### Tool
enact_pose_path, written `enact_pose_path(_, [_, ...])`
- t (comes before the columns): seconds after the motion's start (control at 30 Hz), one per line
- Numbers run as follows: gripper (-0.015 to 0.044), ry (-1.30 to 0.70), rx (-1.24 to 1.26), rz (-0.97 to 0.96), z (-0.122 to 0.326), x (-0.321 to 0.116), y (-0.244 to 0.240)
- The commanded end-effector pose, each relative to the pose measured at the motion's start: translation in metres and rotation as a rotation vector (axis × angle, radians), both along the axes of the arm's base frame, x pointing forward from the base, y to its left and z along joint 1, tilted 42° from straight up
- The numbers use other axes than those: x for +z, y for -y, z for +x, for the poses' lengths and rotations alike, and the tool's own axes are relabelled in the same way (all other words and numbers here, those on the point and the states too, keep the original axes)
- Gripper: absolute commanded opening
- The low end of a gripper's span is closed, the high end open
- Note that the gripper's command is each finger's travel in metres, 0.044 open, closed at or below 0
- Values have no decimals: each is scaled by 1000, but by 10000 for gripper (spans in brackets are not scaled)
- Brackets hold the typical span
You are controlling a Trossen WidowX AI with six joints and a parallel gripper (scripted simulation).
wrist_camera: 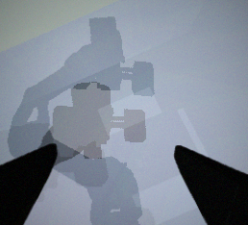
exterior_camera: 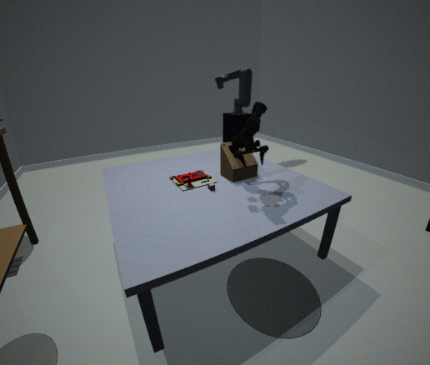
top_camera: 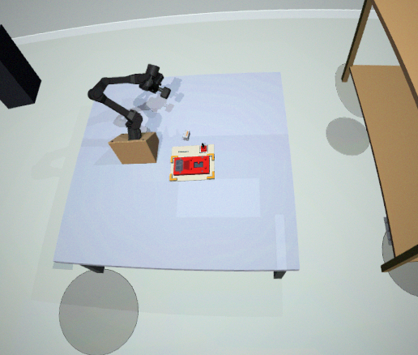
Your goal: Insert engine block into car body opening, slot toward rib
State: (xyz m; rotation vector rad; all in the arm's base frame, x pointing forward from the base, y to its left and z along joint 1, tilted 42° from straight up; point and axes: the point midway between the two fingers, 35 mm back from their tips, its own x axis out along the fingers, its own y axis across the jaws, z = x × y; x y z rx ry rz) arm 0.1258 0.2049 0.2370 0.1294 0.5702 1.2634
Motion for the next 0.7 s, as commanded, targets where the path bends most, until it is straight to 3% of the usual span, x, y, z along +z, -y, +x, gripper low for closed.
enact_pose_path(0.0, [440, 127, 24, -77, 16, -11, 2])
enact_pose_path(0.67, [440, 653, 279, -412, 80, -69, 24])
